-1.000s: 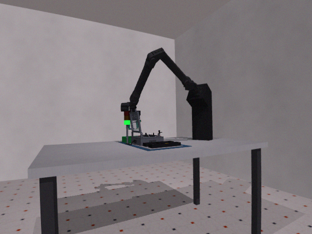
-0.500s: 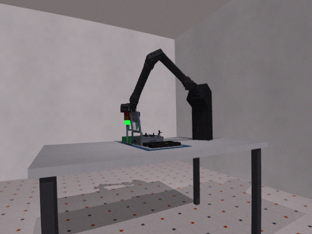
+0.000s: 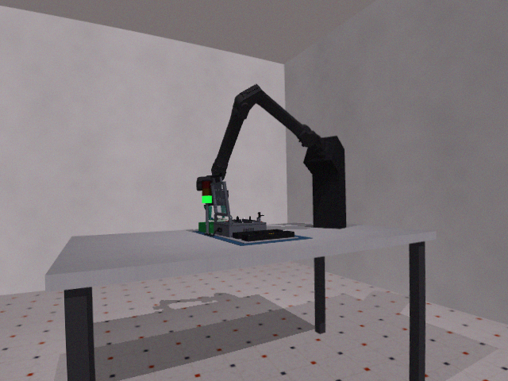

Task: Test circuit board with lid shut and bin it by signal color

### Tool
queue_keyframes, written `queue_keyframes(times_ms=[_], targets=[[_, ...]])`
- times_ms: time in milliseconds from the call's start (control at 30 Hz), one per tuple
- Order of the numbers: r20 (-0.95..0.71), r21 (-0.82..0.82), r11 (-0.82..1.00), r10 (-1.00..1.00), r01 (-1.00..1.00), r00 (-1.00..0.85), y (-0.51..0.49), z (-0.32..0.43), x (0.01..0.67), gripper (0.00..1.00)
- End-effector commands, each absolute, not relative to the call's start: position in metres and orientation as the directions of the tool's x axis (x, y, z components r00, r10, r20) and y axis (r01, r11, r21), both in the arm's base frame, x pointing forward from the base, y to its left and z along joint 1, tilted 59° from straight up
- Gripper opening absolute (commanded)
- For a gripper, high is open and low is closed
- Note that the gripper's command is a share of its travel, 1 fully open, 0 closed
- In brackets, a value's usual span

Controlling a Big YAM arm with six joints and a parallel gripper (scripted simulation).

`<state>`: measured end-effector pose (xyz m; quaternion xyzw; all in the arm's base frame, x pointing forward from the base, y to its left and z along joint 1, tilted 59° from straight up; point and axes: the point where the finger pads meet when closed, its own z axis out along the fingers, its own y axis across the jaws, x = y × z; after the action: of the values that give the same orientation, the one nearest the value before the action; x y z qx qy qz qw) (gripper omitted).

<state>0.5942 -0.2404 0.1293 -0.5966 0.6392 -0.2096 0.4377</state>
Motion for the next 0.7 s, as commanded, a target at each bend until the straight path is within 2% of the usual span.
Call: queue_keyframes(times_ms=[0,667], targets=[[-0.308,-0.801,0.199,-0.946,-0.564,0.103,-0.236,0.133,0.611,0.72],[-0.301,-0.811,0.194,-0.947,-0.553,0.109,-0.228,0.130,0.634,0.72]])
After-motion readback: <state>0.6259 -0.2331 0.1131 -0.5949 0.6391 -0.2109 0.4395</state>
